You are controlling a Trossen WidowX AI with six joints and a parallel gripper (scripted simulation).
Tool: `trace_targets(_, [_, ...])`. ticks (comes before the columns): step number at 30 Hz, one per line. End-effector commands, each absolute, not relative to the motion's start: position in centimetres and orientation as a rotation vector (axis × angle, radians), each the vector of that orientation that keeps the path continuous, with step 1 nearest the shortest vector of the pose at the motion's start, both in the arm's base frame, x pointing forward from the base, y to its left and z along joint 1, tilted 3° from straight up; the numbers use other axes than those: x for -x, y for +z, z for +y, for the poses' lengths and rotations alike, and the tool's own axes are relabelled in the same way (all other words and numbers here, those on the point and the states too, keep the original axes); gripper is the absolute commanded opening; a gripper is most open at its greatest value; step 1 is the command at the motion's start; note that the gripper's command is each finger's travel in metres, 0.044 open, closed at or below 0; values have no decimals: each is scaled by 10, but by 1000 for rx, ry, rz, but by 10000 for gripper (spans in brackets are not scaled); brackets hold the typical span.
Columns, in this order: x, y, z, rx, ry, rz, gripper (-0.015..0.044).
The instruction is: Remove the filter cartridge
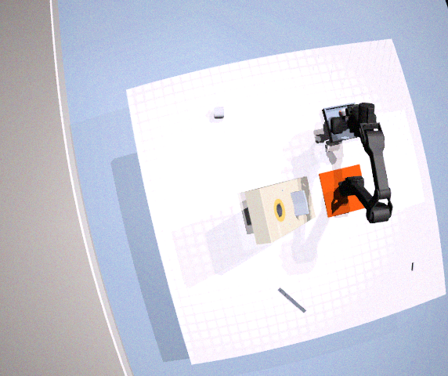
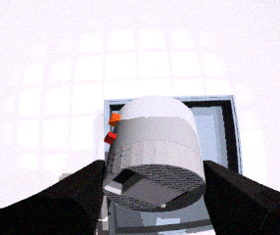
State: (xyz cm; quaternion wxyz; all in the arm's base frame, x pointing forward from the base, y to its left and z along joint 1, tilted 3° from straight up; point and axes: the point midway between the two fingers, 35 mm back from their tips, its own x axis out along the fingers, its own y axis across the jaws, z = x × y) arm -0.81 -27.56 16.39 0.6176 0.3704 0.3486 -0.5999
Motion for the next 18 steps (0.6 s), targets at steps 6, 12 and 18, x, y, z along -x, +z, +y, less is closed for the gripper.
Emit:
trace_targets(6, [38, 139, -269, -903, -1492, 758, 0])
trace_targets(12, [38, 132, -270, -903, -1492, 758, 0])
trace_targets(18, [38, 107, -272, -903, -1492, 758, 0])
